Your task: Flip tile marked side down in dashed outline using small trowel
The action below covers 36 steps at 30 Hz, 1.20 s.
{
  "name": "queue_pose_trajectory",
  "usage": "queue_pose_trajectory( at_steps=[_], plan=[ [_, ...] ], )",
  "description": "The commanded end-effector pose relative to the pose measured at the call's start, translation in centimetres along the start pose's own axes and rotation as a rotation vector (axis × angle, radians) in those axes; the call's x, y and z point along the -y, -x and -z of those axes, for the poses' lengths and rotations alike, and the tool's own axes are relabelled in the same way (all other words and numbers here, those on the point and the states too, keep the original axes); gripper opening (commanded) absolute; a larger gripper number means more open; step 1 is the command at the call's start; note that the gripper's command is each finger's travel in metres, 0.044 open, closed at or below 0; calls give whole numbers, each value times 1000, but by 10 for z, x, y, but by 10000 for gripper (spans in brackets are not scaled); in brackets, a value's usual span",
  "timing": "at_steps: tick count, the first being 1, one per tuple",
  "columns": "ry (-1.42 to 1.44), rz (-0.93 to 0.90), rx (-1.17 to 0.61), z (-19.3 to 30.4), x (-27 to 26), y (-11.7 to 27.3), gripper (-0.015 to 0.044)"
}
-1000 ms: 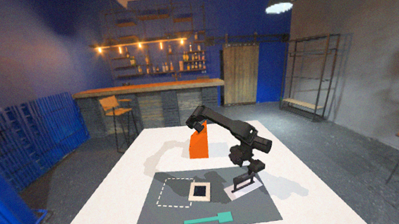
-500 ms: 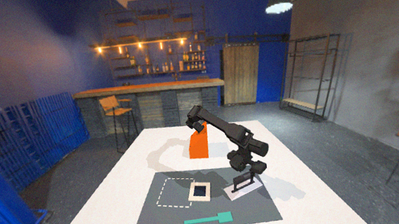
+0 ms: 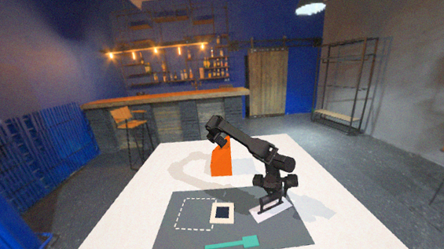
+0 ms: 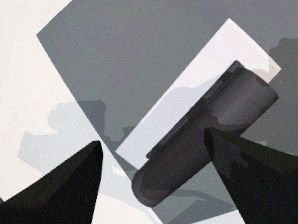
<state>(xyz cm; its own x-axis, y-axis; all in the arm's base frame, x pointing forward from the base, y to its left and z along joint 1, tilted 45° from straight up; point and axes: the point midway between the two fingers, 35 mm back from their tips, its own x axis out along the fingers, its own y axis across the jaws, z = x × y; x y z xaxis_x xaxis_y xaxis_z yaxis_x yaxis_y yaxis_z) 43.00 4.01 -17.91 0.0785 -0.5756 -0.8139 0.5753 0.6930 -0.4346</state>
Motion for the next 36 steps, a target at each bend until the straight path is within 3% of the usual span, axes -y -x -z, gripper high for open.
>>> queue_pose_trajectory(
  at_steps=[1,20,36],
  plan=[
    [107,-26,13,2,-1,-2,300],
    [721,-122,183,8,-5,-7,300],
    [1177,-93,339,16,3,-4,300]
  ],
)
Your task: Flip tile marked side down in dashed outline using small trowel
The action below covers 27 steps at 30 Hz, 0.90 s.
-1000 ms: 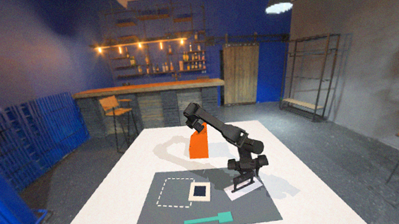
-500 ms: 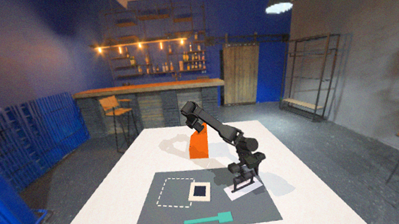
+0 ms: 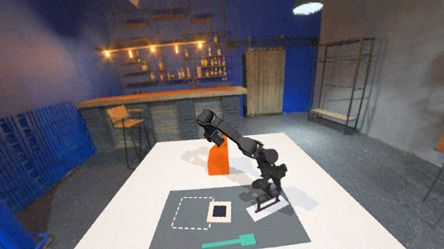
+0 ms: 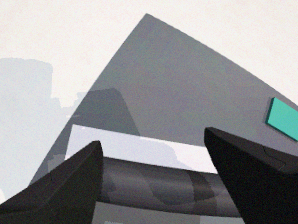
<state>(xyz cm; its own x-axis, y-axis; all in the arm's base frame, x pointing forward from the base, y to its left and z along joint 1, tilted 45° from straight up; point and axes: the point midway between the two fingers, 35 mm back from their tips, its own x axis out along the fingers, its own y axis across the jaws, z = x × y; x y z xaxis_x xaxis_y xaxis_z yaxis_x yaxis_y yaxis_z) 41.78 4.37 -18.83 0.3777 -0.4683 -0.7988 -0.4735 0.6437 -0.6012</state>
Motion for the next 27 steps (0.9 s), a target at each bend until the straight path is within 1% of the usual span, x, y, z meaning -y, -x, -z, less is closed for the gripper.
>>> queue_pose_trajectory(
  at_steps=[1,16,27],
  plan=[
    [84,7,18,3,1,1,300],
    [564,94,135,12,1,13,300],
    [907,198,170,26,4,18,300]
  ],
)
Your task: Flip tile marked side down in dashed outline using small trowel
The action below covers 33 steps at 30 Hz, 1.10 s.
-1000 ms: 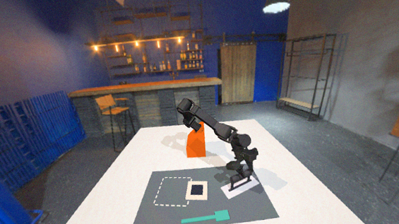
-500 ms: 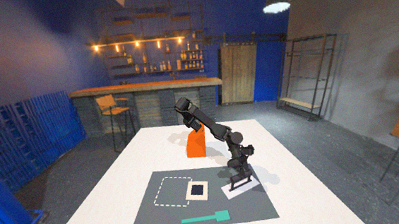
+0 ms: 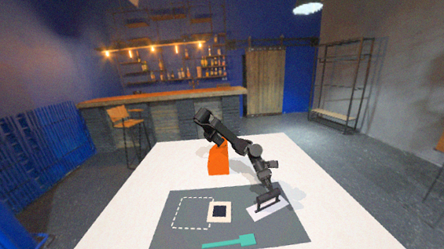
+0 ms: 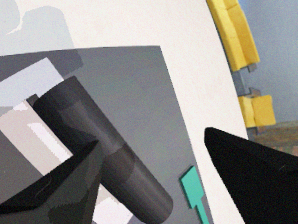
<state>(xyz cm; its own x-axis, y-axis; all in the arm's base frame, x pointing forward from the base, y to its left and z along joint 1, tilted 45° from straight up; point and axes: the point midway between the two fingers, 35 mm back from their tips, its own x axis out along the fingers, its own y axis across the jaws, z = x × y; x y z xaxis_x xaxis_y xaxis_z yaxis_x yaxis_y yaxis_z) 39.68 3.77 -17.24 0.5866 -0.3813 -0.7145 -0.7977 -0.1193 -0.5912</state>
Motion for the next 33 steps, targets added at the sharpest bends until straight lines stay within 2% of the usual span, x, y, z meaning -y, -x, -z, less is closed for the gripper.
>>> queue_pose_trajectory(
  at_steps=[1,13,33],
  plan=[
    [103,15,0,6,-6,2,300],
    [474,70,-45,38,-29,10,300],
    [477,68,-47,39,-26,-15,300]
  ],
)
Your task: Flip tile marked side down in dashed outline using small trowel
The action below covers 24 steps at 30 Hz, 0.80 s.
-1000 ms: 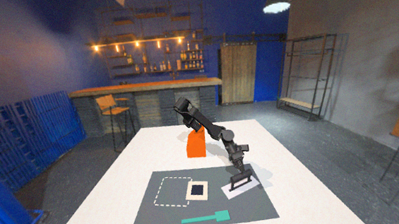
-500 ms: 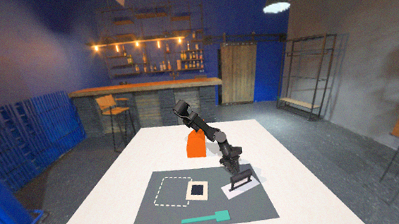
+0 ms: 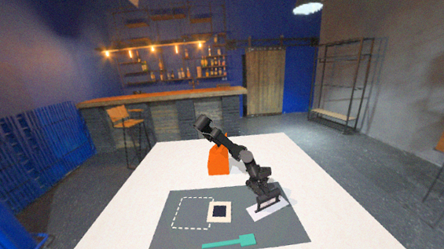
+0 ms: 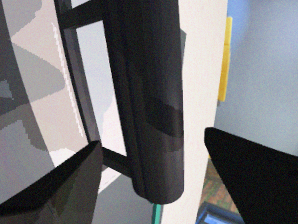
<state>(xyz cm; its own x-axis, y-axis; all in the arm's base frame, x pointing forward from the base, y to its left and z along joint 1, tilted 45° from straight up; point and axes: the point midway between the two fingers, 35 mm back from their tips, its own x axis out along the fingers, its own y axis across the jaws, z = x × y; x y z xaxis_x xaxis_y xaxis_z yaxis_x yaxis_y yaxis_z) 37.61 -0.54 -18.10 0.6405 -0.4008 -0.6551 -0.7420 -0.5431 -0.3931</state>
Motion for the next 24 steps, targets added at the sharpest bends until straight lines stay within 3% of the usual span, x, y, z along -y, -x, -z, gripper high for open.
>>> queue_pose_trajectory(
  at_steps=[1,23,24],
  plan=[
    [6,2,3,0,0,-6,300],
    [11,3,-1,1,0,-39,300],
    [11,3,-1,1,0,-39,274]
  ],
)
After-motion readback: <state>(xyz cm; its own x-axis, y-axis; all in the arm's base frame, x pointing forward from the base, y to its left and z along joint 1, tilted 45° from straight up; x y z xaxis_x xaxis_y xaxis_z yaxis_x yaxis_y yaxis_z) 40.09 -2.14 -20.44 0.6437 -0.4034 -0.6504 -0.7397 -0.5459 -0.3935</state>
